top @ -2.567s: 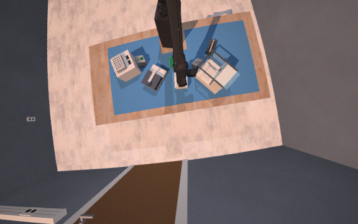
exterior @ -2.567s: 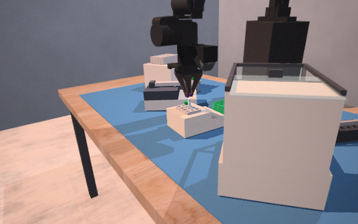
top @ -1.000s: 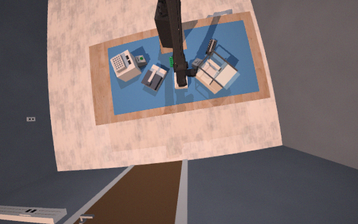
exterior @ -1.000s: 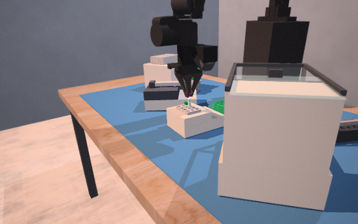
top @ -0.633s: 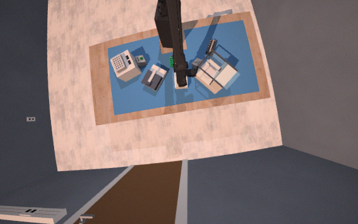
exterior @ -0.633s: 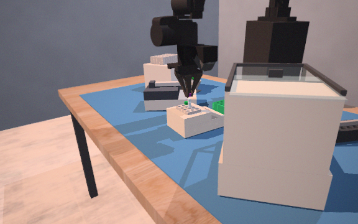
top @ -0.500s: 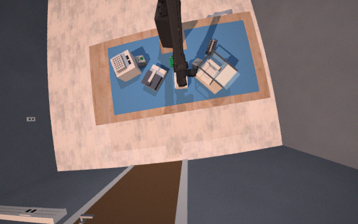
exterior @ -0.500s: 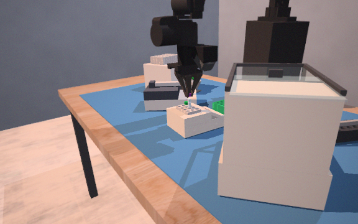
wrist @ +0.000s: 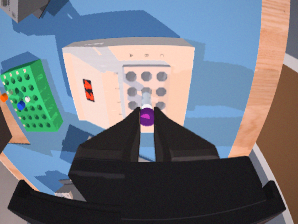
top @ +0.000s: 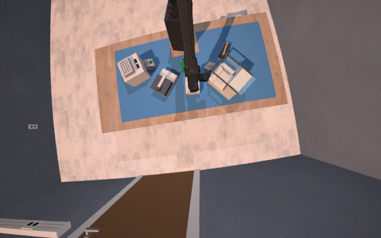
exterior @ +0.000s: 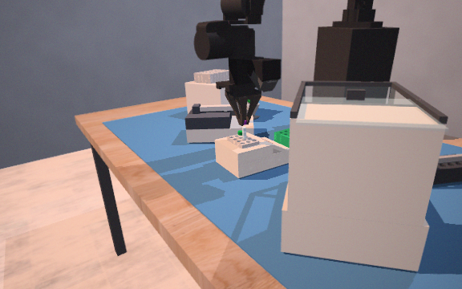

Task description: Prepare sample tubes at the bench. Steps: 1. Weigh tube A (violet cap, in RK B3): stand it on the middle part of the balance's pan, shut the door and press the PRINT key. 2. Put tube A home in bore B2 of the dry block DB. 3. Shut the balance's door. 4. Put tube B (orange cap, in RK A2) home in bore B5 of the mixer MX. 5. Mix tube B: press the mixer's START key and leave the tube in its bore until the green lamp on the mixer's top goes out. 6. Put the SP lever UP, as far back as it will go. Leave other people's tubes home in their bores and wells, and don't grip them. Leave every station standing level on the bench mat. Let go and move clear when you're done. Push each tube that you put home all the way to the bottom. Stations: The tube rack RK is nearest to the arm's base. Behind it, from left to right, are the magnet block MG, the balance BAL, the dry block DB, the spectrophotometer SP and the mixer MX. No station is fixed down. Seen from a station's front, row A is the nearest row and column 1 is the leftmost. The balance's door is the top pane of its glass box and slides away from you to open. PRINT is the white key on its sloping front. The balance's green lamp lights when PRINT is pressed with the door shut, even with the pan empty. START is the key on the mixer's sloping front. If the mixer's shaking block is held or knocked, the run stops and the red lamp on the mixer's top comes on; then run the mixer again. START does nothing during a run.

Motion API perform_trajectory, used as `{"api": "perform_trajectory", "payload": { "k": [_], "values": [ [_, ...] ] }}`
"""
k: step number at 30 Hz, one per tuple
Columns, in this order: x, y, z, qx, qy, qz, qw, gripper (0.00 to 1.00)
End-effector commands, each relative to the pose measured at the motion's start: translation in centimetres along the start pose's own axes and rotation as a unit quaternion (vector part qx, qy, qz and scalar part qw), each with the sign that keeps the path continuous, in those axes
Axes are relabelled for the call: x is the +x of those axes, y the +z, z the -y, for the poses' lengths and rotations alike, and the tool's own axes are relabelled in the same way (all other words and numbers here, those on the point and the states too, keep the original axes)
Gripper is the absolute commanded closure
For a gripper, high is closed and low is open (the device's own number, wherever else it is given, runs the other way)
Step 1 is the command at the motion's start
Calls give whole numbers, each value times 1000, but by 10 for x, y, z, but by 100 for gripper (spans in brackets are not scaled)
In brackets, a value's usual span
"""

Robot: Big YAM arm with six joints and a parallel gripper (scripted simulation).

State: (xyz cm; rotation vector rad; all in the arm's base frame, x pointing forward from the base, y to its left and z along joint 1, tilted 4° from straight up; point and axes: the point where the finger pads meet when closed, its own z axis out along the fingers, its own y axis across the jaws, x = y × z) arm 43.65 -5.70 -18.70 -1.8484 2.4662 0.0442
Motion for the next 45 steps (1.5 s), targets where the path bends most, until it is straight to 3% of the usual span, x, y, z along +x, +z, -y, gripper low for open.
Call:
{"api": "perform_trajectory", "payload": {
  "k": [1,14,40,45],
  "values": [
    [5,7,2,3,2,1,1000,91],
    [2,9,15,13,1,3,1000,91],
    [-1,5,10,10,0,2,1000,91],
    [0,12,15,13,1,3,1000,91]
  ]
}}
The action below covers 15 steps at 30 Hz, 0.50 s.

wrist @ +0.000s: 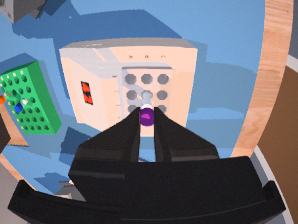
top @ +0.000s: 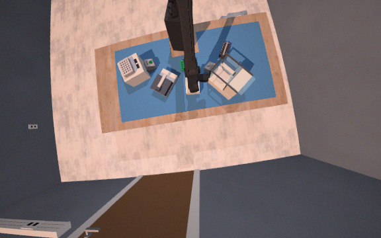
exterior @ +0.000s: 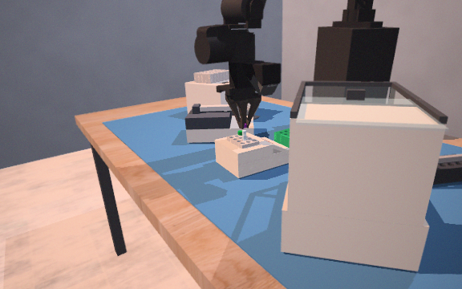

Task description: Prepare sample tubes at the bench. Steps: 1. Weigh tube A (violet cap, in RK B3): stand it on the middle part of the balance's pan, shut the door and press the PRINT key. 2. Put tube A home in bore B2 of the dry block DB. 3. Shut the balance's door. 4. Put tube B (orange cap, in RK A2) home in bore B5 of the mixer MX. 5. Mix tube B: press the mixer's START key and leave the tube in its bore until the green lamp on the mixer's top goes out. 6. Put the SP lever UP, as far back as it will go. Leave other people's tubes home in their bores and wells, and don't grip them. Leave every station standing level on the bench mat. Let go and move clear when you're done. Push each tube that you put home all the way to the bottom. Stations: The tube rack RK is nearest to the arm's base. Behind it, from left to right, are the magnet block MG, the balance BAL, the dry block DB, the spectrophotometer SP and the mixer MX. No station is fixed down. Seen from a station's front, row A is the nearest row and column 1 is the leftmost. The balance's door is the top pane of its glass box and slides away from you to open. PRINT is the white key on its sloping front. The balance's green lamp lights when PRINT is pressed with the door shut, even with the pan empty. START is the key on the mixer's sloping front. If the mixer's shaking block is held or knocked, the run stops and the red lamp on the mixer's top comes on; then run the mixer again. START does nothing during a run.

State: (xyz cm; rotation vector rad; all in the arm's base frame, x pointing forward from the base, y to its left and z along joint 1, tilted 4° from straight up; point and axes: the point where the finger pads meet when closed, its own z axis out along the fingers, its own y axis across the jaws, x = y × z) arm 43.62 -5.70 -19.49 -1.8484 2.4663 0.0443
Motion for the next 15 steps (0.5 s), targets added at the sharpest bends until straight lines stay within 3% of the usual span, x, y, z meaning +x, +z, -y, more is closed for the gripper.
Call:
{"api": "perform_trajectory", "payload": {
  "k": [1,15],
  "values": [
    [-1,5,15,13,1,3,1000,91],
    [-5,11,14,13,1,3,1000,91]
  ]
}}
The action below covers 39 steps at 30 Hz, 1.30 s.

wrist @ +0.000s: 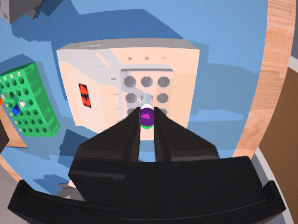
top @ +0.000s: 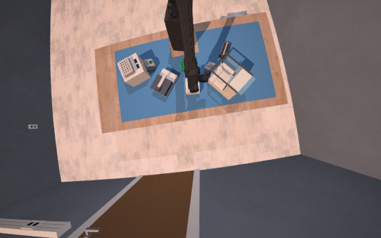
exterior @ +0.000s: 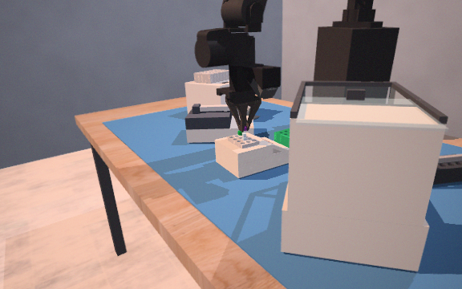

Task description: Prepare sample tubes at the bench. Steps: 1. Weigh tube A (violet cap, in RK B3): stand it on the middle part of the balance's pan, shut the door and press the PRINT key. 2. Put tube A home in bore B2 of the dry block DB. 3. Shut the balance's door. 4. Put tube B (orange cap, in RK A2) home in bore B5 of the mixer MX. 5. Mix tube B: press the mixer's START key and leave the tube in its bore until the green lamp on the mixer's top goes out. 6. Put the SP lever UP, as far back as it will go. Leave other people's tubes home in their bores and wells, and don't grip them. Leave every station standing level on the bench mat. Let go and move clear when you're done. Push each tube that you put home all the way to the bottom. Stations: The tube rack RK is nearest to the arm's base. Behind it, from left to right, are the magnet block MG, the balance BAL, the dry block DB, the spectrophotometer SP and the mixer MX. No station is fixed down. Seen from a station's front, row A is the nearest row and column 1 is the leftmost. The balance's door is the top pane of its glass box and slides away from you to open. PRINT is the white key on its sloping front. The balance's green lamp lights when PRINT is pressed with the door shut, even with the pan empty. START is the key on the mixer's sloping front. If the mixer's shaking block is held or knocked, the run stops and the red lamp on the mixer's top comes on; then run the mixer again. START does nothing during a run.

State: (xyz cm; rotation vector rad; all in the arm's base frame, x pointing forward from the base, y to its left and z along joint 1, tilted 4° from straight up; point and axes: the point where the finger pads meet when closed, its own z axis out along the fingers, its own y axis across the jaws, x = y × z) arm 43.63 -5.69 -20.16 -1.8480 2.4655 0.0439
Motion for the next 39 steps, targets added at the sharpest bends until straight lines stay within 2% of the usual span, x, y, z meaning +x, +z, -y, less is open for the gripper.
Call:
{"api": "perform_trajectory", "payload": {
  "k": [1,32,38,39],
  "values": [
    [-5,5,14,12,1,2,1000,91],
    [-7,20,11,10,0,2,1000,91],
    [-3,12,9,9,0,2,1000,91],
    [-8,20,10,9,0,2,1000,91]
  ]
}}
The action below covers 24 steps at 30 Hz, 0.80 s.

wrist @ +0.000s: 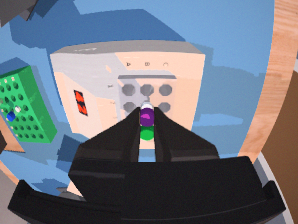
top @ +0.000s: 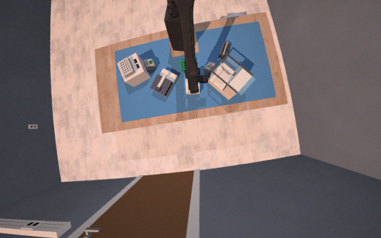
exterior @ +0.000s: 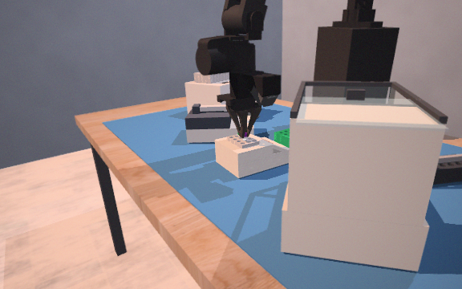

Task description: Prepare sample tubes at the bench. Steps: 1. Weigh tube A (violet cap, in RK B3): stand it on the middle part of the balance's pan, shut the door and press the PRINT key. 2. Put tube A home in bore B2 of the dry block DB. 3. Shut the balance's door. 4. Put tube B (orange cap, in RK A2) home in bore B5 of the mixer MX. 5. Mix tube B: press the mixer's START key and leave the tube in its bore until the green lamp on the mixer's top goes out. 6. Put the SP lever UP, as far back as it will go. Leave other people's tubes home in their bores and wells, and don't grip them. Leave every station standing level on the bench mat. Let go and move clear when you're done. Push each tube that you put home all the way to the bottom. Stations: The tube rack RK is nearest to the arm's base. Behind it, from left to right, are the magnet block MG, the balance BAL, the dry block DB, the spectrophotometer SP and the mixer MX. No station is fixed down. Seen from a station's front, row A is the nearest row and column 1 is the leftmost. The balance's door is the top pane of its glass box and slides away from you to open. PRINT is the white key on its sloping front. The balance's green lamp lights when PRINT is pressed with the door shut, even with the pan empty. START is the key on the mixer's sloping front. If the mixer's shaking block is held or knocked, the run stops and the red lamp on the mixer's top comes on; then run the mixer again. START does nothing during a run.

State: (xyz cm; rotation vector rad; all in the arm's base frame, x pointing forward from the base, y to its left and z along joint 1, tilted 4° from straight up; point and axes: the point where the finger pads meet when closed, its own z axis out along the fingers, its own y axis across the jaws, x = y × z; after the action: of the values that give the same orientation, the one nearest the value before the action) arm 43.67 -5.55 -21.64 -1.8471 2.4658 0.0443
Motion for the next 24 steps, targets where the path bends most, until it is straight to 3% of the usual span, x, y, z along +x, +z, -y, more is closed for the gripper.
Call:
{"api": "perform_trajectory", "payload": {
  "k": [1,3,4,5,24],
  "values": [
    [-3,-3,9,9,0,1,1000,91],
    [-8,5,10,9,-1,2,1000,91],
    [-7,5,9,8,-1,1,1000,64],
    [-3,-3,9,9,0,1,1000,64],
    [-3,-3,9,9,0,1,1000,64]
  ]
}}
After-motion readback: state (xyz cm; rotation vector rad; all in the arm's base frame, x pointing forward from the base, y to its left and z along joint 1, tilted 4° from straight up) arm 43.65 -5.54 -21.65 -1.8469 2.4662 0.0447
